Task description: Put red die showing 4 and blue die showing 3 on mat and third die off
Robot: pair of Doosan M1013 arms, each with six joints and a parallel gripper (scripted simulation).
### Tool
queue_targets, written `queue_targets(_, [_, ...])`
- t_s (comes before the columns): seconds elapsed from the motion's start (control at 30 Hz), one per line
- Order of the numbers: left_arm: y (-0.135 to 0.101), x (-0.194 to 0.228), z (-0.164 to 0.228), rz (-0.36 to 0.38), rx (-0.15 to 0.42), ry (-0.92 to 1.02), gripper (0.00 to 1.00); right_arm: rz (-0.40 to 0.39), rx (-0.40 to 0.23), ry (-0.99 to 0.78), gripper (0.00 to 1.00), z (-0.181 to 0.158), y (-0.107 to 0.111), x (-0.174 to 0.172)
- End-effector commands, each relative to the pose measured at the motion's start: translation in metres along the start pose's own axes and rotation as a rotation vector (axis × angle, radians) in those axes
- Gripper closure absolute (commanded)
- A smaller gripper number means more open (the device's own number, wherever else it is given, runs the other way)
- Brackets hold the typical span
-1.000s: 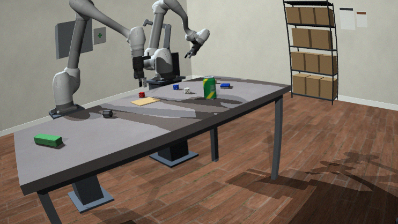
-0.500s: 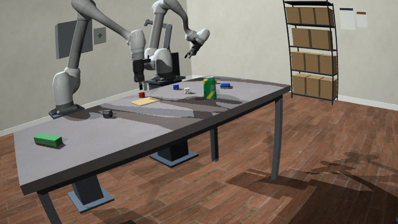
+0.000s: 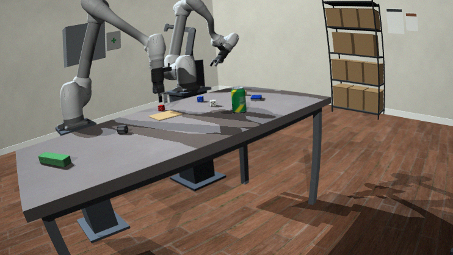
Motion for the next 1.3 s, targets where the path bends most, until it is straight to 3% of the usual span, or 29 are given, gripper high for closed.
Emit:
queue_targets(0.0, [0.001,0.0,0.0,-0.001,0.0,0.0,0.0,0.001,0.0,0.0,0.0,0.0,0.001,0.0])
queue_targets(0.73, [0.001,0.0,0.0,-0.001,0.0,0.0,0.0,0.001,0.0,0.0,0.0,0.005,0.001,0.005])
queue_targets(1.03, [0.001,0.0,0.0,-0.001,0.0,0.0,0.0,0.001,0.0,0.0,0.0,0.024,0.001,0.027])
queue_targets(1.27, [0.001,0.0,0.0,-0.001,0.0,0.0,0.0,0.001,0.0,0.0,0.0,0.059,0.001,0.067])
Point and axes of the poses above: on each arm, the point where the finger pads meet when closed, its own y axis back along the fingers, its own z axis across the jaws, x = y × z, the point moved 5 cm from there along y, back along the fingers, and after that the axes turned 4 degrees about -y, right-handed, at the moved point
